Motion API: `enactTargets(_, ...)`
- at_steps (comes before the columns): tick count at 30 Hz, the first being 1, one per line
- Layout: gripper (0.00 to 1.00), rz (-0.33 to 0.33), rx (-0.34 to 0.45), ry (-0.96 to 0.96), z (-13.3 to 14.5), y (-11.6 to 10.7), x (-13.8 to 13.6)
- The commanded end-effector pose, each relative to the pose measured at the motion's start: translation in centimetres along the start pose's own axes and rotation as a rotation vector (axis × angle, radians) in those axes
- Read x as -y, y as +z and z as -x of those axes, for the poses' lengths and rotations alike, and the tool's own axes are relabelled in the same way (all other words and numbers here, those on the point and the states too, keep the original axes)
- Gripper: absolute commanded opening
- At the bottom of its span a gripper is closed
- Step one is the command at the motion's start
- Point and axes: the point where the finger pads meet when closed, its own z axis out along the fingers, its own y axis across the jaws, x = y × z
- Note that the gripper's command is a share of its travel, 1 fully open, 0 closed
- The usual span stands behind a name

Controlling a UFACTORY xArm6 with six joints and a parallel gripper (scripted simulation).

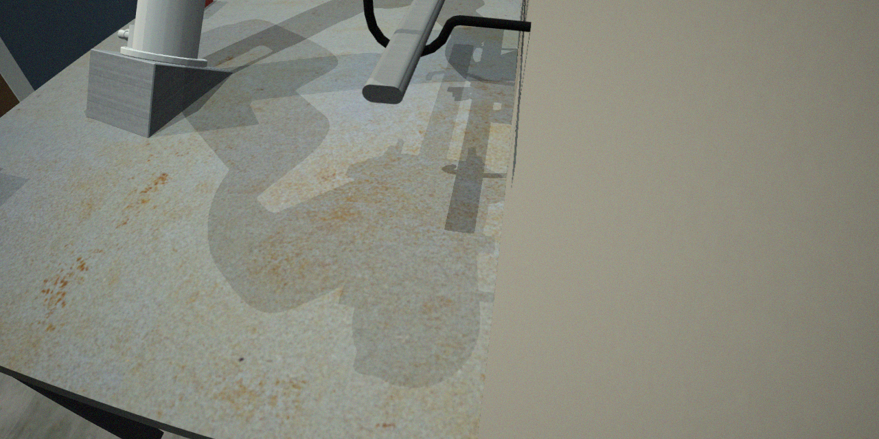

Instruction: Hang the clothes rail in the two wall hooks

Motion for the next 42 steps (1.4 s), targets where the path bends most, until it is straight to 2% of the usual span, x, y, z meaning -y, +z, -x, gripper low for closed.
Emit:
enactTargets(1, 0.82, -0.003, -0.002, -0.001, 0.0, -0.4, 0.1)
enactTargets(42, 0.82, -0.003, -0.002, -0.001, 0.0, -2.9, 0.1)
